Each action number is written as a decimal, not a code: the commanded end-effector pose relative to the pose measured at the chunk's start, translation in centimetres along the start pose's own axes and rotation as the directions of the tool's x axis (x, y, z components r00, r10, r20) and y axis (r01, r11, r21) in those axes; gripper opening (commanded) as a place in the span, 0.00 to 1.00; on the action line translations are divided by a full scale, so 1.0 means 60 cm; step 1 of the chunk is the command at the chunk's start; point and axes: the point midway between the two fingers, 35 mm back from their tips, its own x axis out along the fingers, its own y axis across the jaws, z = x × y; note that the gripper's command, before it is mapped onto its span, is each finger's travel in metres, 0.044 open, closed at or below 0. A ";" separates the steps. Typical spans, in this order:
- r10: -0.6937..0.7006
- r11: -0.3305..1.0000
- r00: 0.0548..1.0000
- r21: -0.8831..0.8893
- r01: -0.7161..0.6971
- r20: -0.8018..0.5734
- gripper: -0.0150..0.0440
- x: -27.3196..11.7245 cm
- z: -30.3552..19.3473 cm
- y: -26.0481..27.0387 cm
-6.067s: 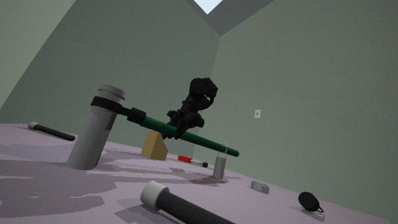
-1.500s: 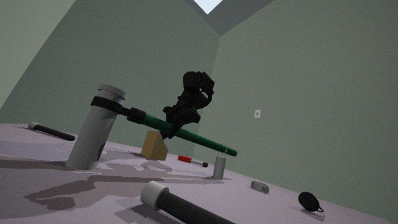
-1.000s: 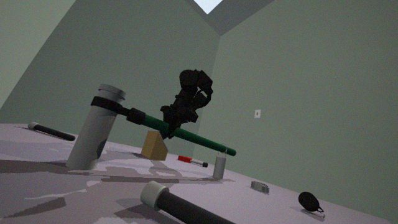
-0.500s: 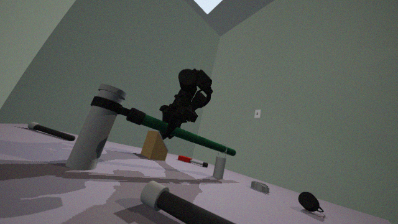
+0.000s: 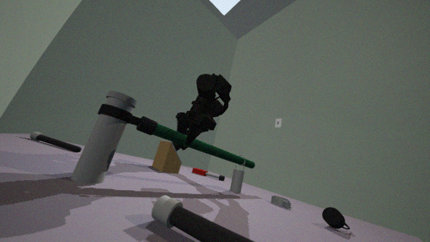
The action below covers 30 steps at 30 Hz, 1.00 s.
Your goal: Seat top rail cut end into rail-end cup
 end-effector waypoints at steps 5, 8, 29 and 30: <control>-0.008 1.000 1.000 -0.002 0.008 -0.005 1.00 -0.053 0.042 0.005; -0.008 1.000 1.000 -0.002 0.008 -0.005 1.00 -0.053 0.042 0.005; -0.017 0.998 1.000 0.064 0.016 0.004 1.00 -0.118 0.037 0.011; -0.017 0.998 1.000 0.064 0.016 0.004 1.00 -0.118 0.037 0.011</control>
